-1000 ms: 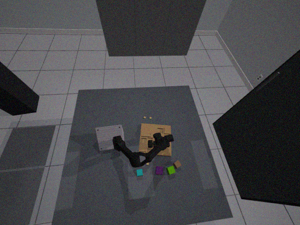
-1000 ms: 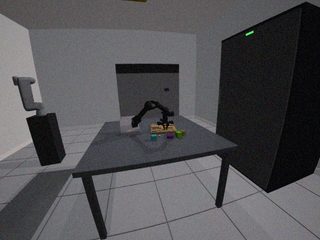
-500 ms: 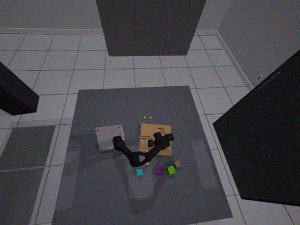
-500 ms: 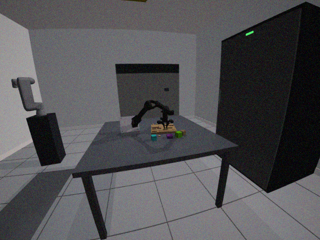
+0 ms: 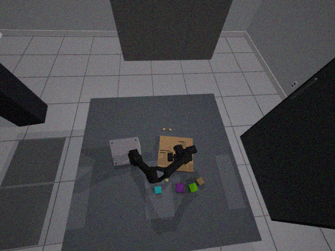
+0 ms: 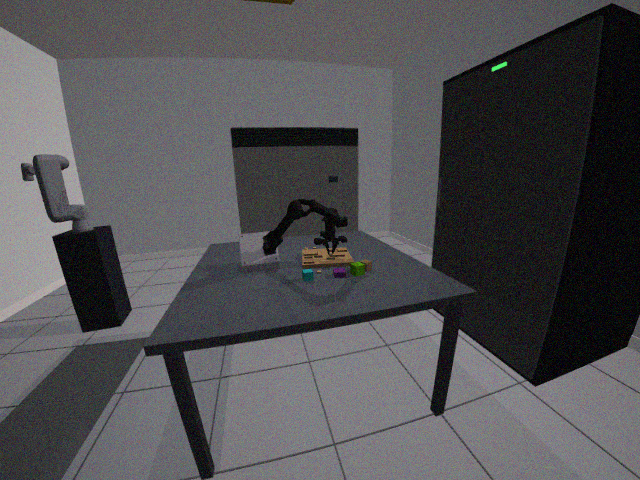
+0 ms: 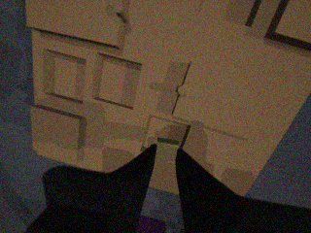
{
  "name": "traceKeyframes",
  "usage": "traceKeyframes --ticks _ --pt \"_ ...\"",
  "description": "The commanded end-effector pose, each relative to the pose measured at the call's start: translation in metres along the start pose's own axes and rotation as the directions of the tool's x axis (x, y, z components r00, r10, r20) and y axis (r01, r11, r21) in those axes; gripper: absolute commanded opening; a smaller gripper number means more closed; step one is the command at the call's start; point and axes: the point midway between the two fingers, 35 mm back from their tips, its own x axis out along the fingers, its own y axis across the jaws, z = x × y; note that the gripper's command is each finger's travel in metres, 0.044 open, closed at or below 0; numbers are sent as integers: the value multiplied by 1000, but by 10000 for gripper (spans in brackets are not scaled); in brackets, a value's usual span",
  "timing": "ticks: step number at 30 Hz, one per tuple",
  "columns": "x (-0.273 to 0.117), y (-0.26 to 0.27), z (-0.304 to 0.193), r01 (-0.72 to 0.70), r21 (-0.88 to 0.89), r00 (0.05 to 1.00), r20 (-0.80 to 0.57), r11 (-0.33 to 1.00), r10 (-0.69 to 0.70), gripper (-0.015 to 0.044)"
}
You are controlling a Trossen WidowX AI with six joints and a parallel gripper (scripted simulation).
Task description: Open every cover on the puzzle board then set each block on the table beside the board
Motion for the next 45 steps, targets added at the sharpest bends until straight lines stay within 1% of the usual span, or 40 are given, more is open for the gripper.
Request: traceKeyframes --ticks 1,7,26,45 --pt "-5 0 -1 -1 5 1000 0 1000 1 80" --pt "-13 0 -1 -1 4 1000 0 1000 1 80" --pt "-59 1 -1 -2 4 1000 2 1000 2 80" --pt "-65 41 -61 -4 1 1000 6 1000 4 80"
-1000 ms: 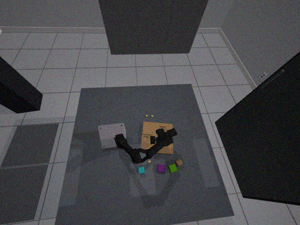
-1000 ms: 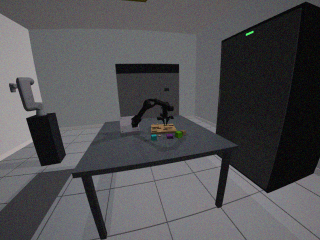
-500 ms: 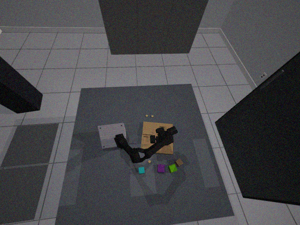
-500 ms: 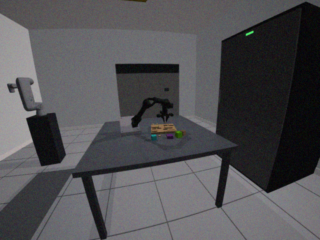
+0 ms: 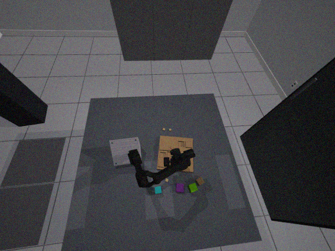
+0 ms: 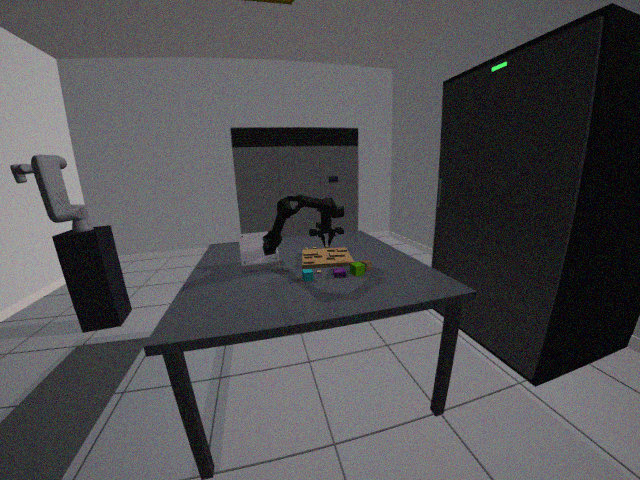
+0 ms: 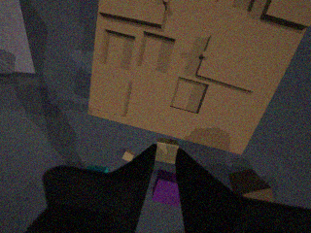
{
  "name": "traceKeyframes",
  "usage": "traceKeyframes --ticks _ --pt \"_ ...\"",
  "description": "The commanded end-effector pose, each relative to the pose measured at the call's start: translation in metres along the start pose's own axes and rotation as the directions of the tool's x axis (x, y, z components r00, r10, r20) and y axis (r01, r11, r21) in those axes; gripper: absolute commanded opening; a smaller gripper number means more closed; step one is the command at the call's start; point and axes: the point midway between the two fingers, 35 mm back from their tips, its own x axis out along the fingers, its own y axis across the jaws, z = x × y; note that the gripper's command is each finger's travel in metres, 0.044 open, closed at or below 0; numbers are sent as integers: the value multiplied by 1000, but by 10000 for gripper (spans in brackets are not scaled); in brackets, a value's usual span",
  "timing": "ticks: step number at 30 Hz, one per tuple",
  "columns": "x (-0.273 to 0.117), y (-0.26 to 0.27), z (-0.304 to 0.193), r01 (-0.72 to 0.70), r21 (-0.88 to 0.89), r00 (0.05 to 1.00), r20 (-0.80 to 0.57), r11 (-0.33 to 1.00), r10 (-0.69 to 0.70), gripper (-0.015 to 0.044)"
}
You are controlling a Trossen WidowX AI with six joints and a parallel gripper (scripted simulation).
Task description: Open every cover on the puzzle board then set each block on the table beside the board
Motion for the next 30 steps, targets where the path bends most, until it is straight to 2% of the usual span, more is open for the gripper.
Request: traceKeyframes --ticks 1,30 --pt "0 11 -12 -4 -6 1000 -1 1000 4 80" --pt "1 101 -78 -6 -9 1000 -8 1000 6 80"
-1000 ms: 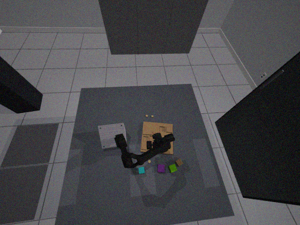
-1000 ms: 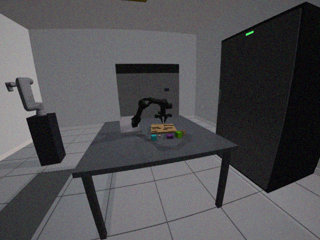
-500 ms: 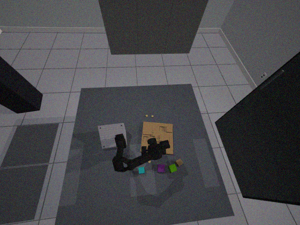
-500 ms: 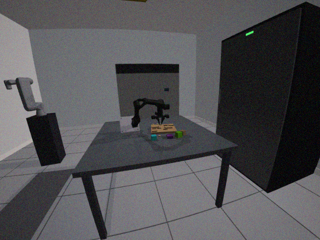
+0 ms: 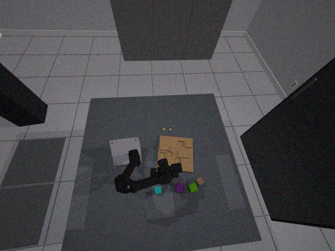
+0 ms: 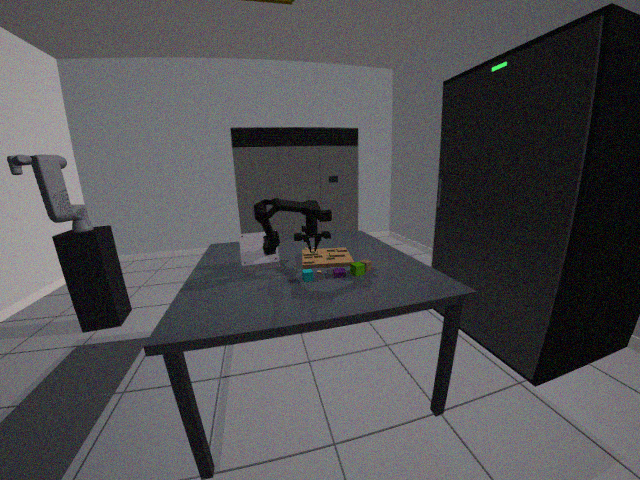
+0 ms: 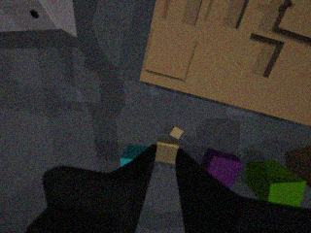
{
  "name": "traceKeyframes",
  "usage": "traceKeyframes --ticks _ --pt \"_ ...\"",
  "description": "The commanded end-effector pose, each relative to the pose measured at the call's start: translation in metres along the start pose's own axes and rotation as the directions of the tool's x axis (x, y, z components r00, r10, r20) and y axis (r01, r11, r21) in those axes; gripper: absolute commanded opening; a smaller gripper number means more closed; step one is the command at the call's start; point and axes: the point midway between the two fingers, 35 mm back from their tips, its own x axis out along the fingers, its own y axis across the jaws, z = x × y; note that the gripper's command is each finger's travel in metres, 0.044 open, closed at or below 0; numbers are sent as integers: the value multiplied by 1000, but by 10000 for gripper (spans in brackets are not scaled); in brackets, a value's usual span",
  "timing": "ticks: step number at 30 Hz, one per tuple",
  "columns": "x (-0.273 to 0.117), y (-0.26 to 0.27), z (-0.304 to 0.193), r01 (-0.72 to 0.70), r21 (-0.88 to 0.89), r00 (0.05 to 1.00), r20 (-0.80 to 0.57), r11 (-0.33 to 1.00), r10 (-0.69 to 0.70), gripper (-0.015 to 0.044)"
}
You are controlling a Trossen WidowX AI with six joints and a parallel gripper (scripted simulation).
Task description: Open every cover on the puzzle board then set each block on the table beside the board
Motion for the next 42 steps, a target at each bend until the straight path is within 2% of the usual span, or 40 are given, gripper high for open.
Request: traceKeyframes --ticks 1,8,42 --pt "2 14 -7 -3 -6 1000 -7 1000 3 80" --pt "4 34 -14 -3 -7 1000 -11 1000 3 80" --pt "56 27 -10 -6 -3 1000 4 1000 6 80"
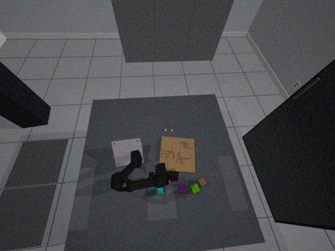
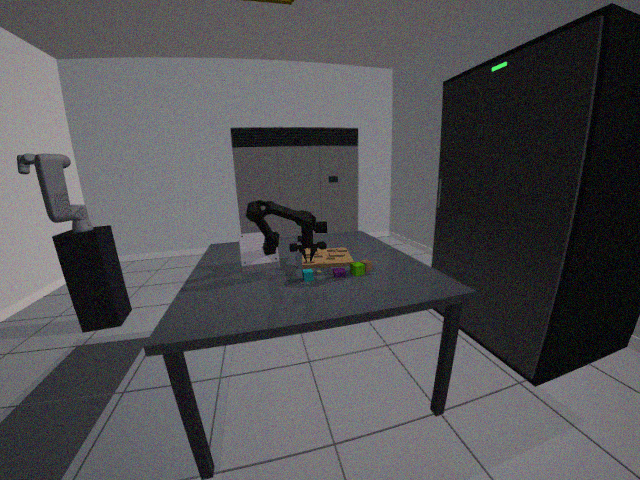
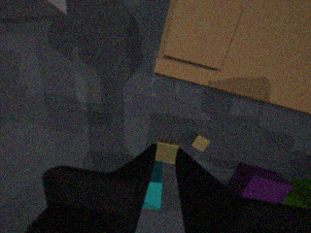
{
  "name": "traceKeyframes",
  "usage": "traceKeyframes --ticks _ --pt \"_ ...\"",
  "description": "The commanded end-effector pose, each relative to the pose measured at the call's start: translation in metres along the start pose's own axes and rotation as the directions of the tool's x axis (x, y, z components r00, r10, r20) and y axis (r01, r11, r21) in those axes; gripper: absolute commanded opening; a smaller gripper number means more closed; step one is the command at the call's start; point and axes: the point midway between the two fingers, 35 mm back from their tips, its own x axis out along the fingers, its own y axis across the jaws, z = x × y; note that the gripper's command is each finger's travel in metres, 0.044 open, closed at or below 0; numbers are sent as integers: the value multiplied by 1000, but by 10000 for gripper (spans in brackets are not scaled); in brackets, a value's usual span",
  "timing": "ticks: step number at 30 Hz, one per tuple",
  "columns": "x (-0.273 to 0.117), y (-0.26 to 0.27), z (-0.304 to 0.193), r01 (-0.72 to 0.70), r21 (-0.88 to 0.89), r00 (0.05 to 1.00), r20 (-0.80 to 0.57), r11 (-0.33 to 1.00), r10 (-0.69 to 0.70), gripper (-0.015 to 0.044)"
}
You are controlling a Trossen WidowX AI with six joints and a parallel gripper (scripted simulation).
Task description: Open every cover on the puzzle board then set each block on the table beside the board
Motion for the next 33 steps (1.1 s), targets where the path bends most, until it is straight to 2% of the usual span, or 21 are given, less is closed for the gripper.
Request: traceKeyframes --ticks 1,33 --pt "7 0 1 -1 -5 1000 5 1000 1 80" --pt "58 7 -5 4 -8 1000 -16 1000 -4 80"
